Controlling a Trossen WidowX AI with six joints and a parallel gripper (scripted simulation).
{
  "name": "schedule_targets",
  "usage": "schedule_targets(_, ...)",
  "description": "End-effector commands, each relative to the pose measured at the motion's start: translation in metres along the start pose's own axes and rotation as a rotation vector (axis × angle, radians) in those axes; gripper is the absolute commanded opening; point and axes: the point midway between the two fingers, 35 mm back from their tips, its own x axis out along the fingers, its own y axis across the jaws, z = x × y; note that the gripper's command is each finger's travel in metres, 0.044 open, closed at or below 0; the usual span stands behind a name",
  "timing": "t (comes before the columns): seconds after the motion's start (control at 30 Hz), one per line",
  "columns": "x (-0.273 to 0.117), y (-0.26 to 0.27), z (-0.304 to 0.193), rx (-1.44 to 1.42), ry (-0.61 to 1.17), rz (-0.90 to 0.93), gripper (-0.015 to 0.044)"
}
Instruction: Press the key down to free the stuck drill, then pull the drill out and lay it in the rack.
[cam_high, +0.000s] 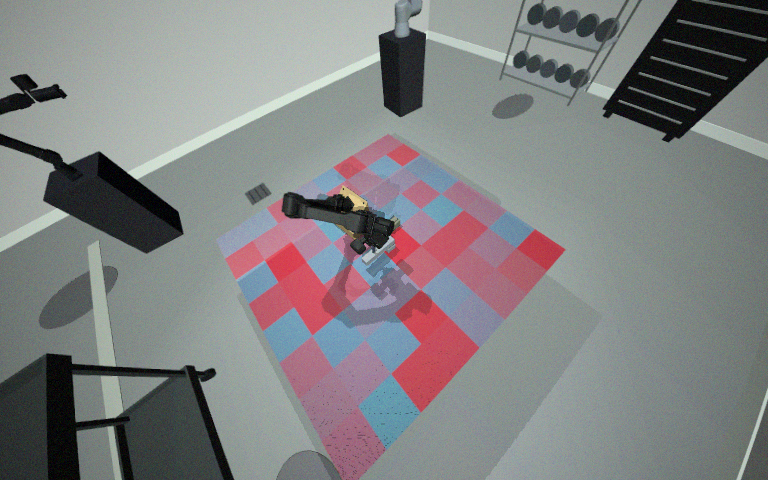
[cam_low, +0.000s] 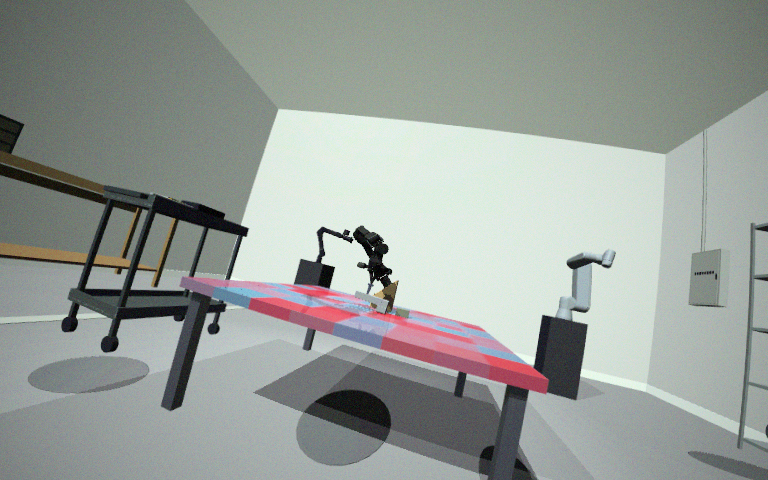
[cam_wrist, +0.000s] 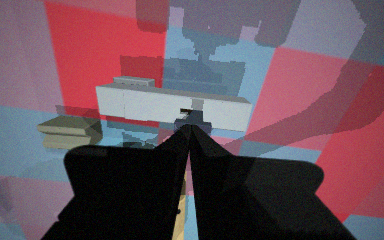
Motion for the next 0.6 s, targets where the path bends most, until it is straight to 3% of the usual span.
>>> schedule_targets(0.0,0.0112,-0.0032,-0.0066,0.0,0.031,-0.01,0.0)
schedule_targets(0.57,0.0182,-0.0047,-0.0077,0.0,0.031,-0.01,0.0)
